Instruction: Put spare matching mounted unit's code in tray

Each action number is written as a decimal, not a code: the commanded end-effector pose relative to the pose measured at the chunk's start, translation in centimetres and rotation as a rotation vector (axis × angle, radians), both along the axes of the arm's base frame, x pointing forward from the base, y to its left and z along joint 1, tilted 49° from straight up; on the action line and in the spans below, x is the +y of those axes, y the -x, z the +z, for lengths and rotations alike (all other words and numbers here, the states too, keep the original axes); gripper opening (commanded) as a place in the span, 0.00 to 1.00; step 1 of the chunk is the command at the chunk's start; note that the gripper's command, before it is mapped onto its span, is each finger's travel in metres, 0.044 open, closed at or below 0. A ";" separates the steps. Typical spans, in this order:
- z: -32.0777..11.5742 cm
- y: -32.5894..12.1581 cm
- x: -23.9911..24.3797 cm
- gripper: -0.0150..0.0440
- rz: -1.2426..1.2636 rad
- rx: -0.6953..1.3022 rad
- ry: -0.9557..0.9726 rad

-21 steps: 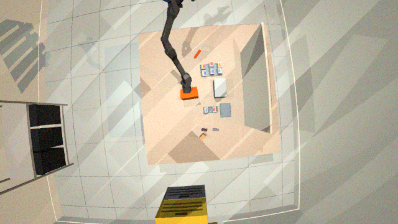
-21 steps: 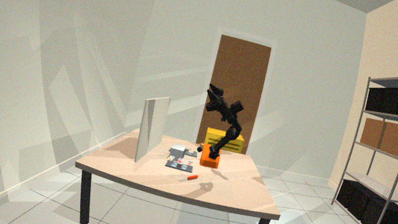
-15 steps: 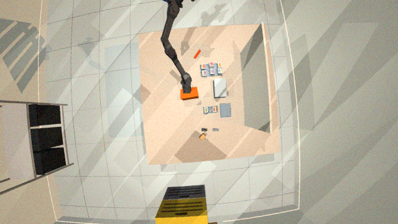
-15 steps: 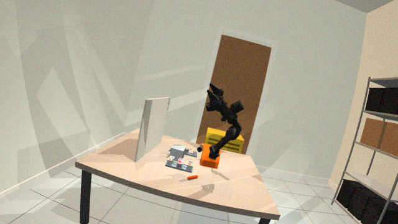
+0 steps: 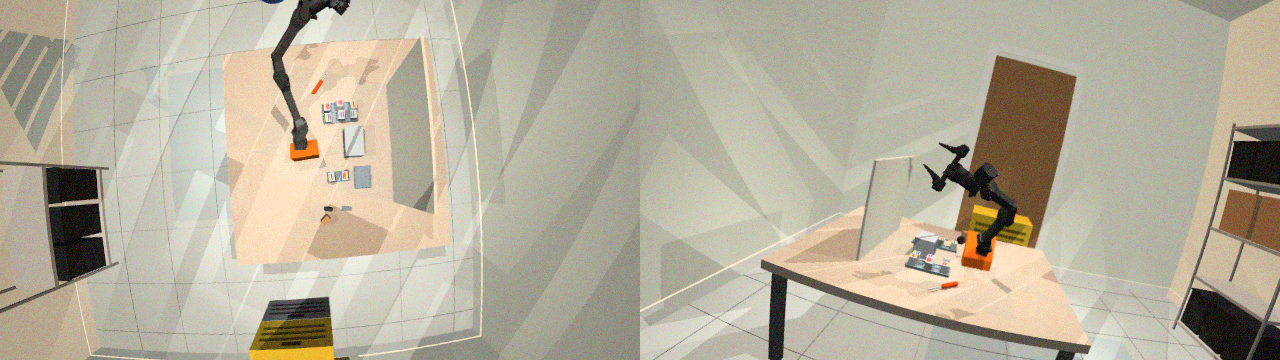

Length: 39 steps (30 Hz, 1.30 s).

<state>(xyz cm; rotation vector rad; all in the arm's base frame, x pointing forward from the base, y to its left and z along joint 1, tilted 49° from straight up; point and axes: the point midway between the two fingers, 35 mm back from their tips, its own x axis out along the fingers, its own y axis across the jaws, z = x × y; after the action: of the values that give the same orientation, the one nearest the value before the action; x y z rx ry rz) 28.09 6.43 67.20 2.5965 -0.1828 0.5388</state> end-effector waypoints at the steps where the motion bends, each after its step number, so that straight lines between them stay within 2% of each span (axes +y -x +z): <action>1: -4.5 -5.3 1.4 1.00 -0.060 0.156 0.315; 5: -9.7 -9.9 1.7 1.00 -0.084 0.309 0.645; 12: -20.6 -15.6 2.4 1.00 0.056 0.546 1.139; 17: -28.5 -17.7 2.2 1.00 0.246 0.652 1.468; 23: -38.0 -18.4 1.3 1.00 0.590 0.668 1.828; 31: -48.1 -17.0 -3.9 1.00 1.050 0.589 1.967; 39: -56.1 -12.8 -8.9 1.00 1.441 0.257 1.833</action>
<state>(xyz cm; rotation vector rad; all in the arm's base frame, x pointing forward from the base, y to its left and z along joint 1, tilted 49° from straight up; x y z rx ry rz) 43.67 -0.11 15.44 0.5396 1.3879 0.1476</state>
